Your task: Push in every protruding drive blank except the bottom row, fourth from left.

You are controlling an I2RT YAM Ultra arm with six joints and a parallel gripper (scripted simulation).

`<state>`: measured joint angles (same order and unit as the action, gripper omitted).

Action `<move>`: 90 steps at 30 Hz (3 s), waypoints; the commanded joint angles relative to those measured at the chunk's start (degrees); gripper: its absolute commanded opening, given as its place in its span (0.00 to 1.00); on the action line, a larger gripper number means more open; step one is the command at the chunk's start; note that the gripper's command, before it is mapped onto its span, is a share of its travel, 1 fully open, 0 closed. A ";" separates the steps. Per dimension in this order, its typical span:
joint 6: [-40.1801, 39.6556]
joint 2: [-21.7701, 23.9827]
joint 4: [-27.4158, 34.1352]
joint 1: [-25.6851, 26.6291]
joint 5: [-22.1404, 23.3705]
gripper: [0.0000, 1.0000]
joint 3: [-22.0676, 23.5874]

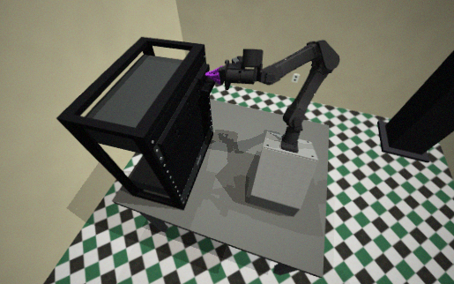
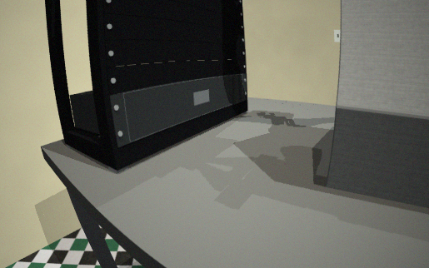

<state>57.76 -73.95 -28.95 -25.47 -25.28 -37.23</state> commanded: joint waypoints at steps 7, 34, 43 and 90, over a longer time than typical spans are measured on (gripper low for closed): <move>-0.81 -0.98 -3.69 0.26 3.29 0.00 -4.33; -0.75 -1.46 -3.80 -0.03 3.64 0.00 -4.68; -0.77 -1.98 -3.99 0.69 4.10 0.00 -5.02; -0.83 -3.18 -4.38 1.86 4.74 0.00 -5.85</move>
<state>57.67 -75.83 -29.43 -24.16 -23.18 -38.61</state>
